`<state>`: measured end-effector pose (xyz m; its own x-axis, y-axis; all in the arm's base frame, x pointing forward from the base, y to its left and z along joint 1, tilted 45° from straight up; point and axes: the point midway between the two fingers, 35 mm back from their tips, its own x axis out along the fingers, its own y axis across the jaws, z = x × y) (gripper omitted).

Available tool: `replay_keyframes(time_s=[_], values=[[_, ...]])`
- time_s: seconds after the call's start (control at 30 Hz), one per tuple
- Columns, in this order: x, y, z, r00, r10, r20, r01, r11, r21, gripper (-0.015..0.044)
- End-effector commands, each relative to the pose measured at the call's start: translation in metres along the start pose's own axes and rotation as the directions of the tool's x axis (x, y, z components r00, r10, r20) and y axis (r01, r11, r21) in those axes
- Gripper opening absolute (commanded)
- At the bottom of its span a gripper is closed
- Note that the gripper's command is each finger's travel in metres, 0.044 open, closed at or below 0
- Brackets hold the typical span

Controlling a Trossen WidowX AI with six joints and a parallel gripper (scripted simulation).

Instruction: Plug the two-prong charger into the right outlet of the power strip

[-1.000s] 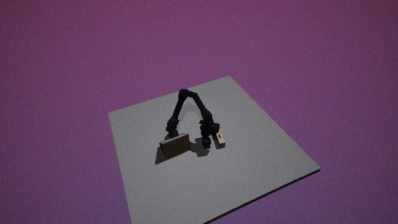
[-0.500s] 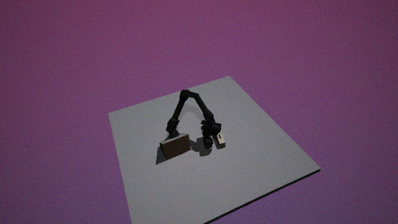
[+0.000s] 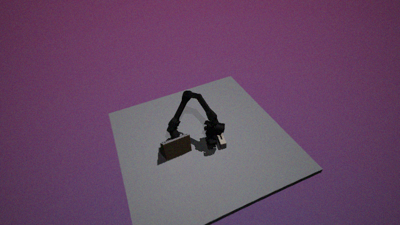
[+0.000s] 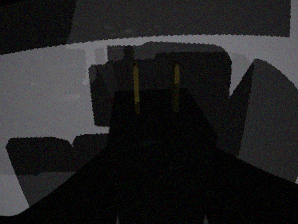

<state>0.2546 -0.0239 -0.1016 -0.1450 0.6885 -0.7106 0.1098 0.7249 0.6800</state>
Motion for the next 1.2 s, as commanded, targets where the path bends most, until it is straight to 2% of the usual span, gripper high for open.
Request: replay_keyframes(time_s=[0.0, 1.17], values=[[0.003, 0.0, 0.006, 1.0, 0.006, -0.004, -0.006, 1.0, -0.008, 0.0], [0.004, -0.001, 0.018, 1.0, 0.006, -0.004, -0.006, 1.0, -0.027, 0.0]])
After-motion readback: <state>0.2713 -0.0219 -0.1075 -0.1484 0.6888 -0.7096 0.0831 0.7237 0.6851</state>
